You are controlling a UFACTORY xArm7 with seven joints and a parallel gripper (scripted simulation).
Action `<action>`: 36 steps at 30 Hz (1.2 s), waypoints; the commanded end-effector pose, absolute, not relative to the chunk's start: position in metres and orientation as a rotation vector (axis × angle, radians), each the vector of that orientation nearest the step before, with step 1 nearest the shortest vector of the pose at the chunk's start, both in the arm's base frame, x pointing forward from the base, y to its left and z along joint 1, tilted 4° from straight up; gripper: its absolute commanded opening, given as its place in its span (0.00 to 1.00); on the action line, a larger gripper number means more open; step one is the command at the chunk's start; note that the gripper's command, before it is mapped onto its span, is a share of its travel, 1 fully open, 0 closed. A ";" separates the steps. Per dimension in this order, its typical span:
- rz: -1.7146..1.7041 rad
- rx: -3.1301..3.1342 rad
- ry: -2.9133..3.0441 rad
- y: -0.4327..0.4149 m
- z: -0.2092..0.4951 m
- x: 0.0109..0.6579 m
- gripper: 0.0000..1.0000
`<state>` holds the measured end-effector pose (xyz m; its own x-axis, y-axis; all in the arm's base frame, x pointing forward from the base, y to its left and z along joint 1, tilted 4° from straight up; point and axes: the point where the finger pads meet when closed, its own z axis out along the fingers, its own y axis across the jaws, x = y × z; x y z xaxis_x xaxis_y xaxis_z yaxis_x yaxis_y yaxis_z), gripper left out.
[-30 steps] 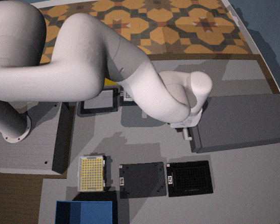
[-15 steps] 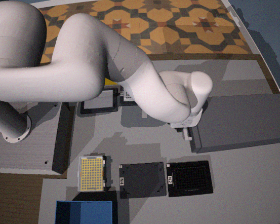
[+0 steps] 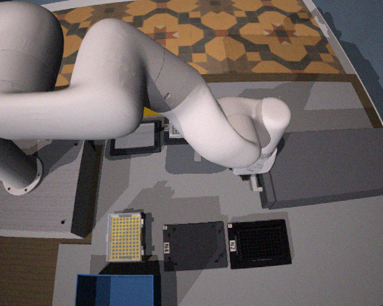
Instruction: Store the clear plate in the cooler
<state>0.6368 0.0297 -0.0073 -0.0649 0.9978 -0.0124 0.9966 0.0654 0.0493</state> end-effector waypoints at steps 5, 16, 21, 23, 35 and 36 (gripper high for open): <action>0.078 2.105 2.246 0.030 -0.003 0.643 0.00; 0.078 2.105 2.246 0.029 -0.005 0.627 0.00; 0.078 2.105 2.246 0.029 -0.005 0.620 0.00; 0.078 2.105 2.246 0.029 -0.006 0.617 0.00; 0.078 2.105 2.247 0.027 -0.007 0.600 0.00; 0.078 2.105 2.247 0.027 -0.007 0.598 0.00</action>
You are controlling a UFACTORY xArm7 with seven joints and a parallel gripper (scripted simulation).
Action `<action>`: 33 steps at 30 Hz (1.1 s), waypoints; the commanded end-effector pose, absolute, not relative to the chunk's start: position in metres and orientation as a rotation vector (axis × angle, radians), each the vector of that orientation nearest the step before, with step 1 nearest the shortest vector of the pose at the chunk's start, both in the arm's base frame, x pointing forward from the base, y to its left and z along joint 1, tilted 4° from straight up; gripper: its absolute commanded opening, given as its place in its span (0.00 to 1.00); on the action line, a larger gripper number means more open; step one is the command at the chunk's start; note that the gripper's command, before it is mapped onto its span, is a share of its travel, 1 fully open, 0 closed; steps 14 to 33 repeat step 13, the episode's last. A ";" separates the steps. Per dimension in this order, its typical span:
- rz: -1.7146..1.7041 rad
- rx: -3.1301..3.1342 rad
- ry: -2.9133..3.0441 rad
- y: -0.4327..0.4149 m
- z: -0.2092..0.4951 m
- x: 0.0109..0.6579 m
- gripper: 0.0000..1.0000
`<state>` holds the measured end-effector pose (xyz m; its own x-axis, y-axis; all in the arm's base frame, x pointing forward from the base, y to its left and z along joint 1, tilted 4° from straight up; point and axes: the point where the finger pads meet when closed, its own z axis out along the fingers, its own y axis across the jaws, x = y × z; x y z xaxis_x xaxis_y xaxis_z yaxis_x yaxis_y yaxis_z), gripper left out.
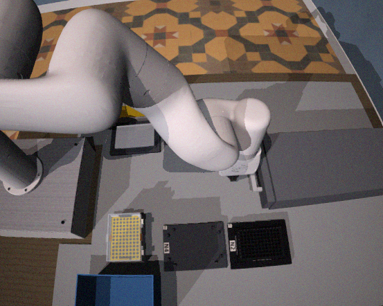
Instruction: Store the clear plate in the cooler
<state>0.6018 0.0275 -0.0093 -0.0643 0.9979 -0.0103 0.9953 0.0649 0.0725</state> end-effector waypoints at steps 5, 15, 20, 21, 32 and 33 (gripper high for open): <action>0.078 2.106 2.247 0.027 -0.008 0.590 0.00; 0.078 2.106 2.247 0.026 -0.008 0.583 0.00; 0.078 2.106 2.247 0.026 -0.008 0.583 0.00; 0.078 2.106 2.247 0.026 -0.008 0.583 0.00; 0.078 2.106 2.247 0.026 -0.008 0.583 0.00; 0.078 2.106 2.247 0.026 -0.008 0.583 0.00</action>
